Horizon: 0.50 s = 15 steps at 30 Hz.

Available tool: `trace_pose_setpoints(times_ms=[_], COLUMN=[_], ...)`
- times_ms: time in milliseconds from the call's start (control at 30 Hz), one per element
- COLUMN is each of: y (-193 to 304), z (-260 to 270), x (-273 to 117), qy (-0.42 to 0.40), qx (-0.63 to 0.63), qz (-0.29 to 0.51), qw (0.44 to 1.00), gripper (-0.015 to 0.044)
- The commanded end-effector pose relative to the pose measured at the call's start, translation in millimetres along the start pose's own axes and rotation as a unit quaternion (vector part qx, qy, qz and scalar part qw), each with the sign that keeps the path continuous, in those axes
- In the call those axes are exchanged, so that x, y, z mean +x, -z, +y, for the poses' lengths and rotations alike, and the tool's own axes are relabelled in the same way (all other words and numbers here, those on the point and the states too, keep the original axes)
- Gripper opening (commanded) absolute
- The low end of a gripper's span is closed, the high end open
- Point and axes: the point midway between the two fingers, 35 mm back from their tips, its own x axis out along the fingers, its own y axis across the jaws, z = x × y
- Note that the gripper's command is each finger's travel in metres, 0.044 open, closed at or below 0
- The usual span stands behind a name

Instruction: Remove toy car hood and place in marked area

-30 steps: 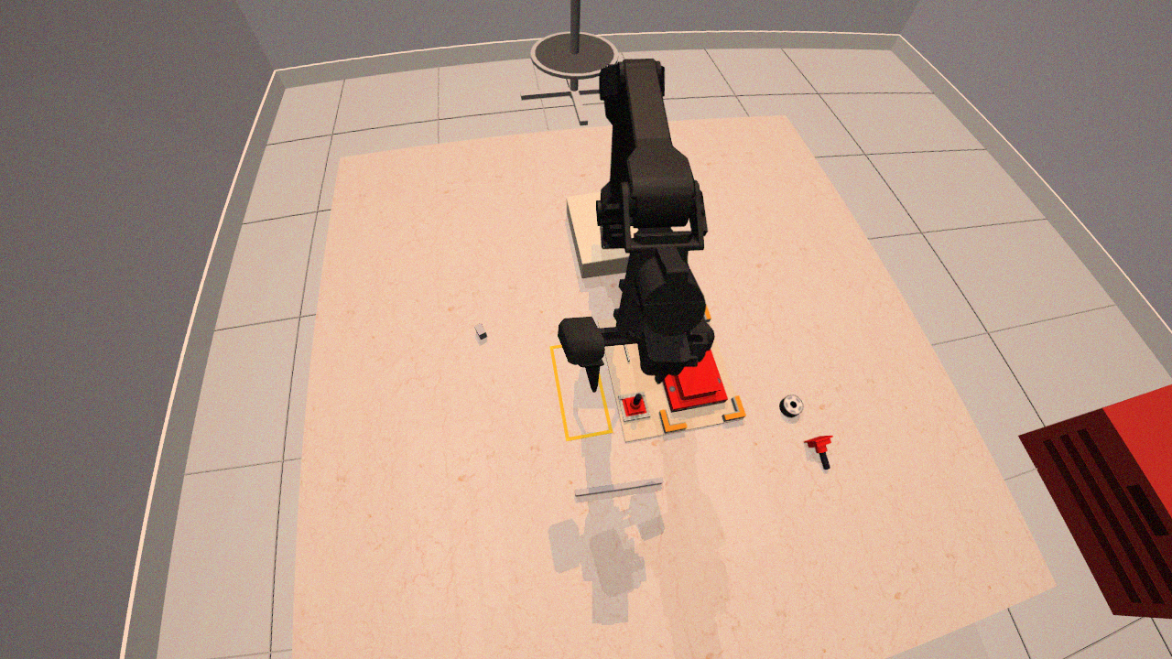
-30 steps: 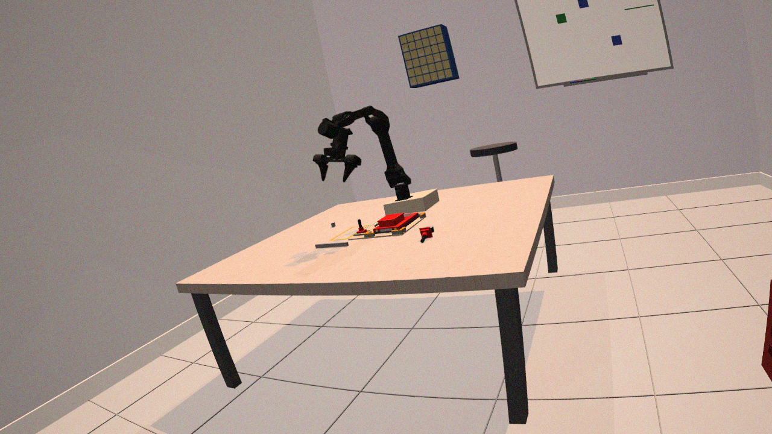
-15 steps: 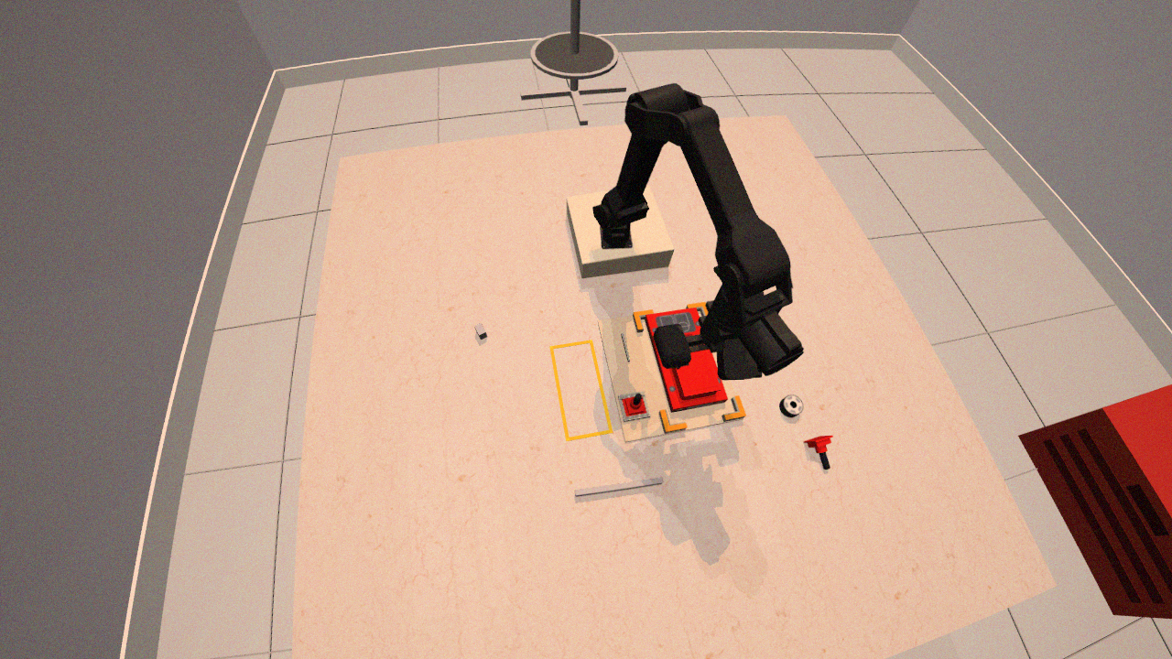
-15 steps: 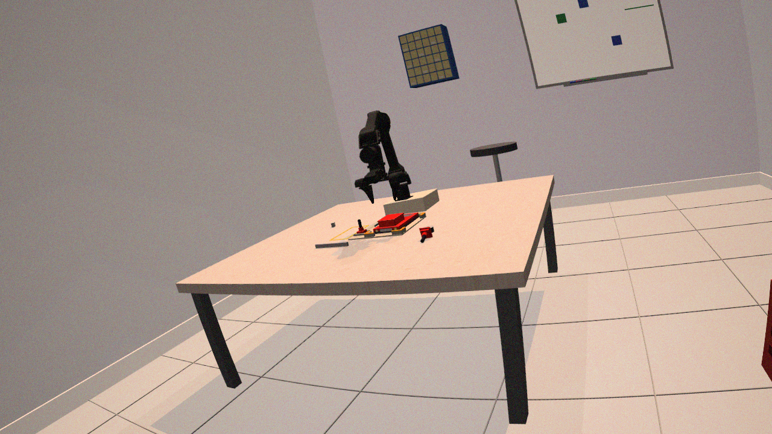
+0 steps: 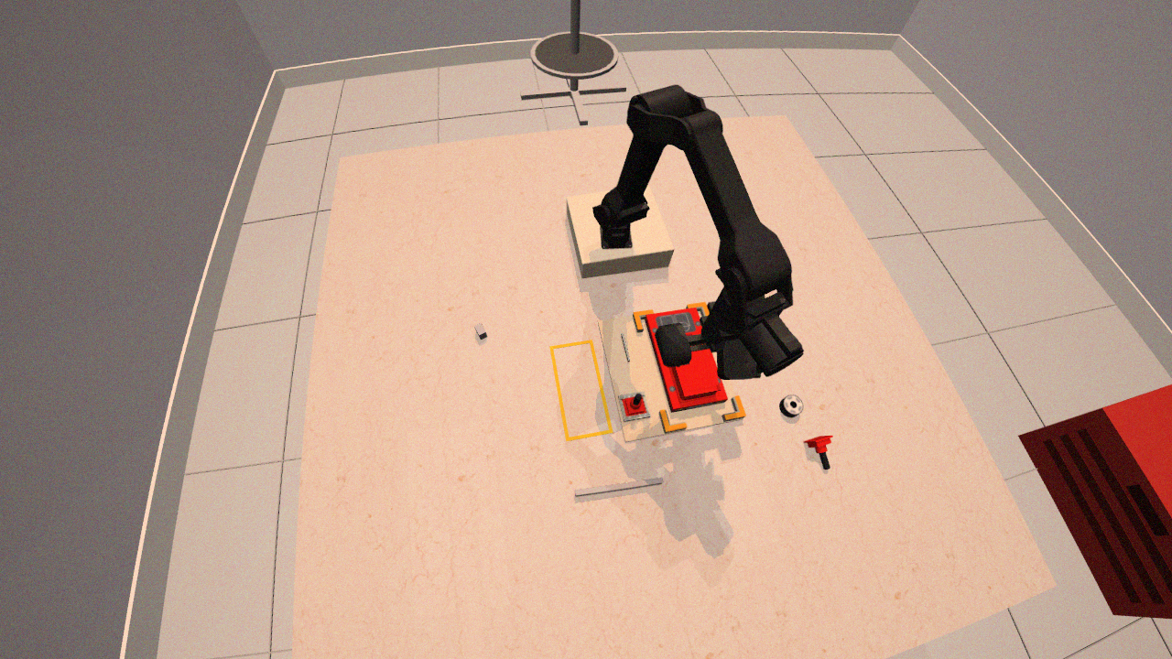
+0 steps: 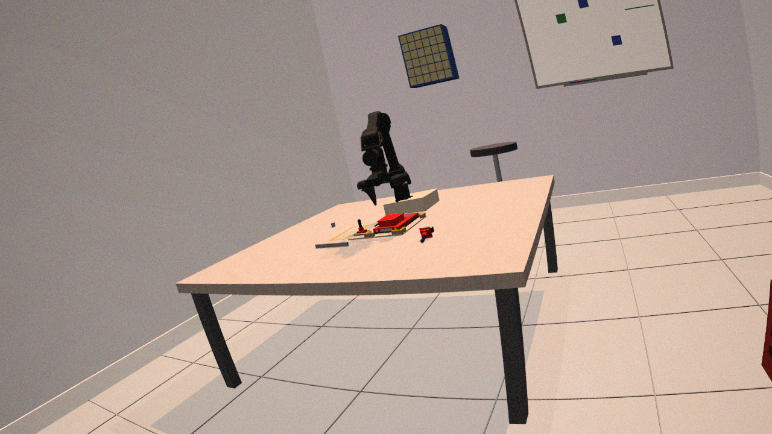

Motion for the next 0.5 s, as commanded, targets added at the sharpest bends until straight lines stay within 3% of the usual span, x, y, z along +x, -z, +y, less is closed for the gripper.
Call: trace_pose_setpoints(times_ms=[0,467], y=[2.2,2.7], z=[0.3,0.6], x=[5.9,16.6], qy=[0.0,0.0], qx=[0.002,0.002], qz=[0.005,0.005], qw=[1.0,1.0], gripper=[0.044,0.044])
